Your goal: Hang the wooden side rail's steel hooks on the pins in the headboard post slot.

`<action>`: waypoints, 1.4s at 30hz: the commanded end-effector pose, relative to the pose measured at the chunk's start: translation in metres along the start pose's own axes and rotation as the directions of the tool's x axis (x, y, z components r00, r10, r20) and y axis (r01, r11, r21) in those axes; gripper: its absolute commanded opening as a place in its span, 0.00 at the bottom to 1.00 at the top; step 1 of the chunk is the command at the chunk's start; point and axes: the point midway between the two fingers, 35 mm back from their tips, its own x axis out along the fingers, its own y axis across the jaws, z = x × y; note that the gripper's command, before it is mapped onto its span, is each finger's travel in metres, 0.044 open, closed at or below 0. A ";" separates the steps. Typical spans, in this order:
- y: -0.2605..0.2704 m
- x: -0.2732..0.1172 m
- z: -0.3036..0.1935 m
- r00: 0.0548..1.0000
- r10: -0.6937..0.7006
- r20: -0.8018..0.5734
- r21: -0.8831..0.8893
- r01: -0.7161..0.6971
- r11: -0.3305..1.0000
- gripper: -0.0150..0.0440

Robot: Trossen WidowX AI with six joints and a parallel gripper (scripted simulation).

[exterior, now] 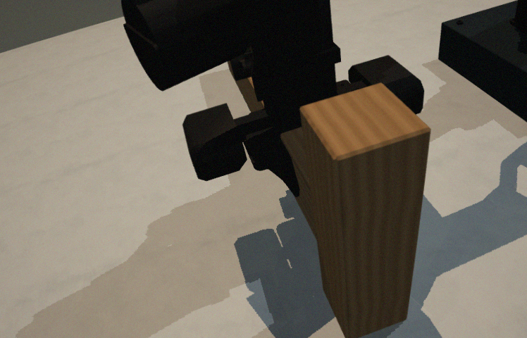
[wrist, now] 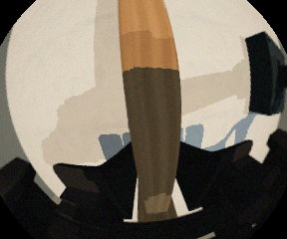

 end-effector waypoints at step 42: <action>0.000 -0.039 0.016 1.000 0.002 -0.002 0.004 -0.002 1.000 1.00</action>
